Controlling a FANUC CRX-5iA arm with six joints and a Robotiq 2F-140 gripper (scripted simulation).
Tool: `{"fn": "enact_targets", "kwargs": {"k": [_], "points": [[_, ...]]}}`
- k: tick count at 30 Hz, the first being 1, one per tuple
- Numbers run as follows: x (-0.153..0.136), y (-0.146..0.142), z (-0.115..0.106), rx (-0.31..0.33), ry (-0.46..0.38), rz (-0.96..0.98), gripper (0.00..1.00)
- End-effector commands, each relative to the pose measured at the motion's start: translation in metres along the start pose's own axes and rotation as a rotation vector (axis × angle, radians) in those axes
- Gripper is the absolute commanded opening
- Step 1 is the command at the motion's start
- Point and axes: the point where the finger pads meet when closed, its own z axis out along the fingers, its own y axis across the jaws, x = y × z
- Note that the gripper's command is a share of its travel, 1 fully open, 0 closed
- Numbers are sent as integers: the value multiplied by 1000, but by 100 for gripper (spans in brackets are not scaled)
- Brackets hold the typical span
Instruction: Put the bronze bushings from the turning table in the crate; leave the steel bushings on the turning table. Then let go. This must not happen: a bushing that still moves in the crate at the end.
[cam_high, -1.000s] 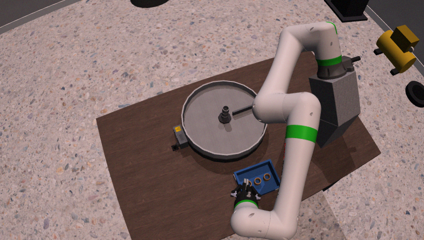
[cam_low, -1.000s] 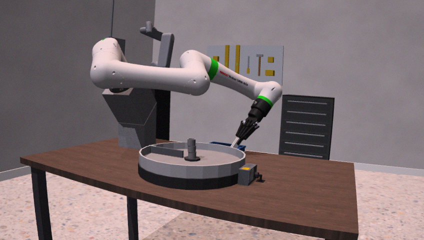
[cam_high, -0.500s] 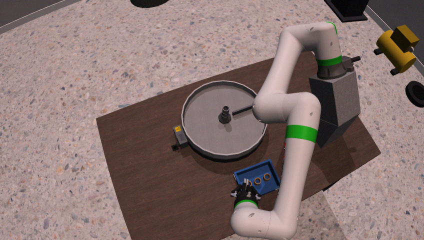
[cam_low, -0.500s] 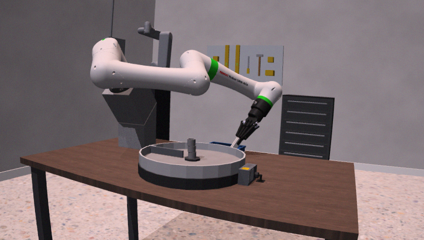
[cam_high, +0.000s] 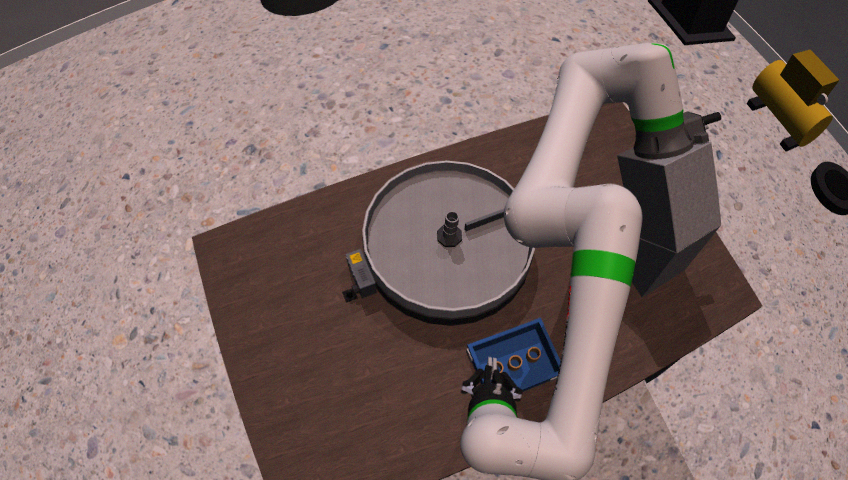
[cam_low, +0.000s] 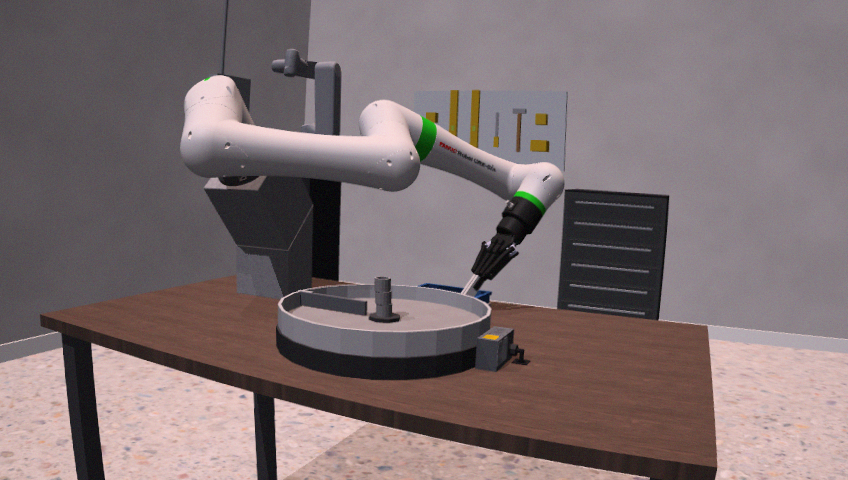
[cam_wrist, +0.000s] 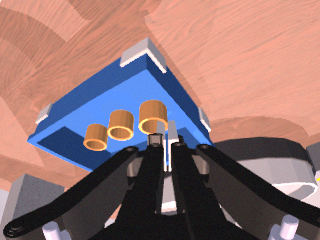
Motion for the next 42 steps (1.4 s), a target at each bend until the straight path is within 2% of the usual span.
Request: {"fn": "enact_targets", "kwargs": {"k": [1,42], "points": [[0,0,0,0,1,0,0],[4,0,4,0,1,0,0]]}}
